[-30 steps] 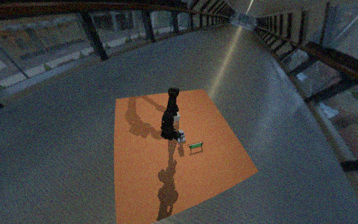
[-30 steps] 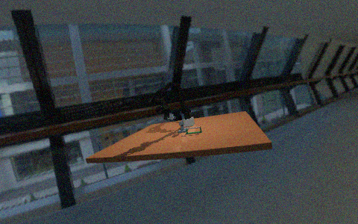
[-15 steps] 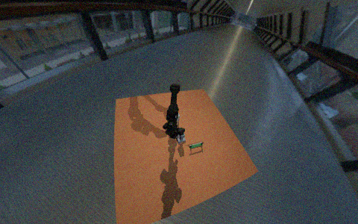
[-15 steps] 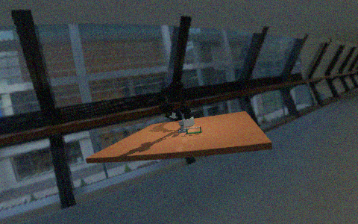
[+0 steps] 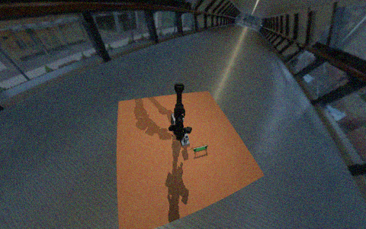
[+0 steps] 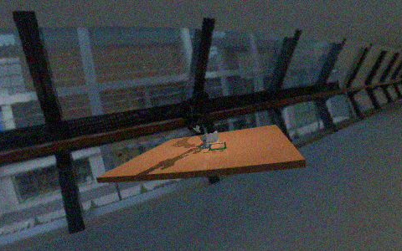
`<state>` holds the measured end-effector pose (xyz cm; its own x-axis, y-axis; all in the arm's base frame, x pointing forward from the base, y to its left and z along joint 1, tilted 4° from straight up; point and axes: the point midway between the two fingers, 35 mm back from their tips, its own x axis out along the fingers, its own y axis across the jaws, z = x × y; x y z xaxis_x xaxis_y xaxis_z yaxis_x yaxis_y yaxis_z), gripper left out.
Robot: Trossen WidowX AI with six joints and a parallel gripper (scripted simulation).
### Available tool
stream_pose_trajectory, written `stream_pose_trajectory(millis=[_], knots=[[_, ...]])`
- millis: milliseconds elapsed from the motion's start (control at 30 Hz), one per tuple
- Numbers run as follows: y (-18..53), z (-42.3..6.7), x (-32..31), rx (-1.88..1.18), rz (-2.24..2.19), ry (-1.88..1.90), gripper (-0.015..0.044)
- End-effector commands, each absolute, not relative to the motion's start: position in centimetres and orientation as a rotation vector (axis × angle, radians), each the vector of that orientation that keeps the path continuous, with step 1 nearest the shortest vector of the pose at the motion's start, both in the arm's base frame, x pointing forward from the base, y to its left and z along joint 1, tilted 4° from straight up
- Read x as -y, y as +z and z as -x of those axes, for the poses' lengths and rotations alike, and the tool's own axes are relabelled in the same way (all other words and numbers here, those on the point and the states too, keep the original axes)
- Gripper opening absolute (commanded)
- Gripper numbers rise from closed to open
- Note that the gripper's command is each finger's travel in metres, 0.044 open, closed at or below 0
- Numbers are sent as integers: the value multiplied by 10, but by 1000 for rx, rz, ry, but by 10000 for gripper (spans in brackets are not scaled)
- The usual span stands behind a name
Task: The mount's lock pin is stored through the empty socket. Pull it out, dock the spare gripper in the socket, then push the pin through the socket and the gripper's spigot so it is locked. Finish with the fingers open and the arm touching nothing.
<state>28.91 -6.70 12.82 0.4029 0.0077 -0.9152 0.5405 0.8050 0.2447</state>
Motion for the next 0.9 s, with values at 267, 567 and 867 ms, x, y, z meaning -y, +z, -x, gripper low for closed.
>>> stream_pose_trajectory(millis=[267, 567, 867], knots=[[138, -284, 50, -978, -414, -262, 0], [141, -278, 38, -886, -312, -199, 0], [142, -272, 26, -790, -216, -141, 0]])
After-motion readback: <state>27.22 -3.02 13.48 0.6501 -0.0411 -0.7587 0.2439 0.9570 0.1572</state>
